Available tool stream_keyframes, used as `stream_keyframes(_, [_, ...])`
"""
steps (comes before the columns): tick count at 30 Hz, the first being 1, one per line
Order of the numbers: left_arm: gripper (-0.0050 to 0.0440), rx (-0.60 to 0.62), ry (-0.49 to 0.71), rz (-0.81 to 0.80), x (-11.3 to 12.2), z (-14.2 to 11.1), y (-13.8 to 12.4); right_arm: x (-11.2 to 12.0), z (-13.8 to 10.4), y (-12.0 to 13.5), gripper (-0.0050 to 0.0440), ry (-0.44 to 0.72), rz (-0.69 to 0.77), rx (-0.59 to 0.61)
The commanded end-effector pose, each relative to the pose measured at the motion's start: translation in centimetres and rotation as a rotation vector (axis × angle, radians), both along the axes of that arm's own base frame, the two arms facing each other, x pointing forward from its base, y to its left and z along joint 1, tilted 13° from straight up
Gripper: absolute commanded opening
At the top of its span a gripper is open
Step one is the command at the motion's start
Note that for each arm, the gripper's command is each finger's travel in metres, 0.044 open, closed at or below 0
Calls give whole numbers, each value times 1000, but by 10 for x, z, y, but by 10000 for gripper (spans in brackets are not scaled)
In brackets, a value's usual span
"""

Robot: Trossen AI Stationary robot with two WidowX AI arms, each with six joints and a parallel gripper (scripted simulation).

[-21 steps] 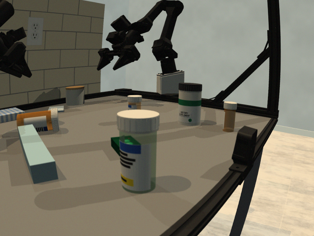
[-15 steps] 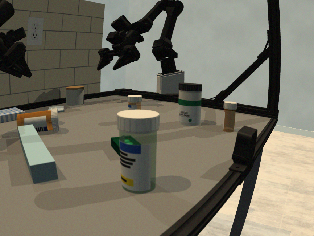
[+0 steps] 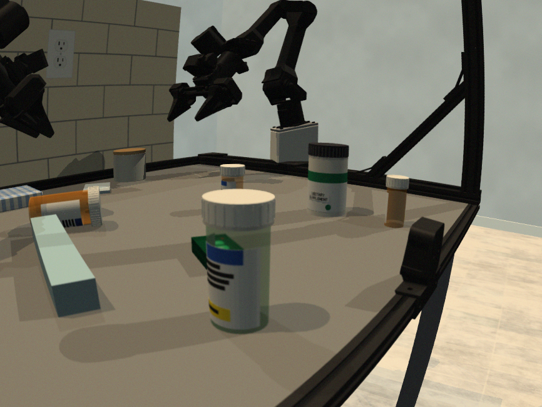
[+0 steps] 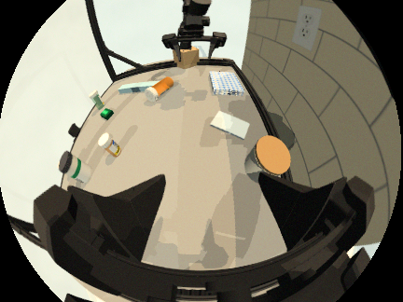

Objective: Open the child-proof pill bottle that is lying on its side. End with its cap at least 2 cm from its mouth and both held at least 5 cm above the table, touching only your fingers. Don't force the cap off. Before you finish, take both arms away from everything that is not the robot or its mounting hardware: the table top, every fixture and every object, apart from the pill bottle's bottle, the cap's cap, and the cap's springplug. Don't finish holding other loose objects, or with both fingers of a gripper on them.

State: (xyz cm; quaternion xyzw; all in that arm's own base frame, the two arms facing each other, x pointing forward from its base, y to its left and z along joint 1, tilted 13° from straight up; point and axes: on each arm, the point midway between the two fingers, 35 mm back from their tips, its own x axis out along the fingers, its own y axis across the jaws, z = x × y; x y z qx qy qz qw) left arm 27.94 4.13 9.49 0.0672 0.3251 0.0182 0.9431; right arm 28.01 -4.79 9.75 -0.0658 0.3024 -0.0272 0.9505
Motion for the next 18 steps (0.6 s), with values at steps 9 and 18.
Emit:
stream_keyframes(9, [128, 94, 522, -214, -2, -45, -87, 0, 0, 0, 440, 0, 0, 0])
stream_keyframes(18, [0, 270, 773, -325, -22, -62, -128, 0, 0, 0, 440, 0, 0, 0])
